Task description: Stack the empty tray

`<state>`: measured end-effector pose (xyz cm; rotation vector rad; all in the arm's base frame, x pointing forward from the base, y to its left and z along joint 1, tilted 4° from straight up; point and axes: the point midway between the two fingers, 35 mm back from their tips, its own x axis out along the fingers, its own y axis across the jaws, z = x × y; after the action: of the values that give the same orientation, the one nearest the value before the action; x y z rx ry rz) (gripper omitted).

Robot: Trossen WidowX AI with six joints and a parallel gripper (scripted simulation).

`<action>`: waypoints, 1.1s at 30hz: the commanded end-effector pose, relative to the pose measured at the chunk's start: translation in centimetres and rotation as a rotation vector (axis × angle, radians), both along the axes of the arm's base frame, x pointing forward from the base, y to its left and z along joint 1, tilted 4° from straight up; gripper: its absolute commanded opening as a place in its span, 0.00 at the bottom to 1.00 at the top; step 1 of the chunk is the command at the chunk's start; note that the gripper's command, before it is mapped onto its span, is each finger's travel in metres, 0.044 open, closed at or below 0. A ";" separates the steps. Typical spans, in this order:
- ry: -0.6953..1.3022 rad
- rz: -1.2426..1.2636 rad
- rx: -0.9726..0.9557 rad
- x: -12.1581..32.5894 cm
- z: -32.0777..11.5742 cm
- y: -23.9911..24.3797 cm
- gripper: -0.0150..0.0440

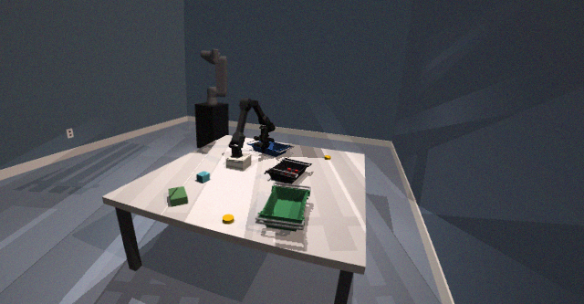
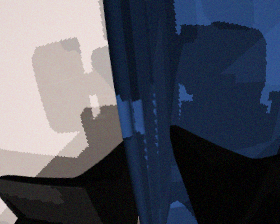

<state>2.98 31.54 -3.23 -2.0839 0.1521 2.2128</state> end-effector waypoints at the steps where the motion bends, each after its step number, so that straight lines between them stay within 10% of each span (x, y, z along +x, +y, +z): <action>1: 0.001 -0.003 -0.008 0.0 1.0 -0.1 0.26; 11: 0.001 -0.003 -0.007 0.4 7.7 -0.1 0.25; 33: 0.001 -0.003 -0.007 0.5 7.9 -0.1 0.25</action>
<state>3.30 30.85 3.87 -2.0936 0.2051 2.2280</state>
